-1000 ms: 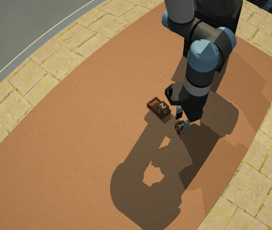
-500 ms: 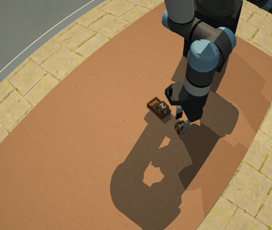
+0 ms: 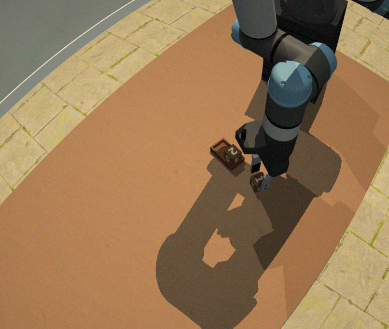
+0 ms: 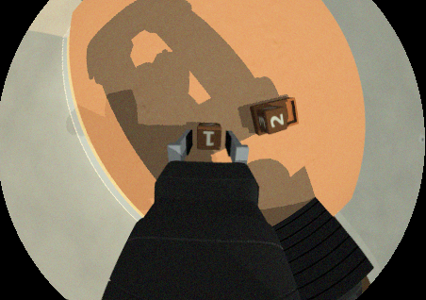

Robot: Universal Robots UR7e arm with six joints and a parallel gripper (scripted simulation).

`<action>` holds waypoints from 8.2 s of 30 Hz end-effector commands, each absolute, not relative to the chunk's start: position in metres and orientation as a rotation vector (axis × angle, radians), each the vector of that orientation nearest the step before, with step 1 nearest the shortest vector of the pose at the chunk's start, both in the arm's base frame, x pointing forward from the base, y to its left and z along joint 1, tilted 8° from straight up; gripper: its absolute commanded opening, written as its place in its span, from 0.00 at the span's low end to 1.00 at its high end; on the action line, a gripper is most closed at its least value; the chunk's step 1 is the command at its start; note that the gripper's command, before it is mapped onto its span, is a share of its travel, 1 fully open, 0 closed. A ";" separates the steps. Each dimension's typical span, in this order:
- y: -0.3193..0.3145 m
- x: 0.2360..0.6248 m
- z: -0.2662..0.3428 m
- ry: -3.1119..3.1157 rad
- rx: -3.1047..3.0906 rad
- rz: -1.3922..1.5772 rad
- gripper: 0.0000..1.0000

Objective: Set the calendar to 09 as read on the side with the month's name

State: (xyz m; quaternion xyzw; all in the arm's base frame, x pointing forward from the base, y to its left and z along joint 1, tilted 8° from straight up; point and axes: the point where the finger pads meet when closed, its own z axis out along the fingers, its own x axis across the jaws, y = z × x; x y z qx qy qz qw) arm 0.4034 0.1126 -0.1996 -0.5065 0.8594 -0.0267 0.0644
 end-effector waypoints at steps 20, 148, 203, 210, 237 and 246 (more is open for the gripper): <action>0.113 0.406 -0.218 2.594 -1.529 -0.081 0.90; 0.111 0.392 -0.119 2.594 -1.529 -0.081 0.60; 0.113 0.400 -0.170 2.326 -1.926 -0.111 0.60; 0.113 0.403 -0.188 2.326 -1.926 -0.111 0.60; 0.113 0.406 -0.213 2.326 -1.926 -0.111 0.60; 0.113 0.406 -0.213 2.326 -1.926 -0.111 0.60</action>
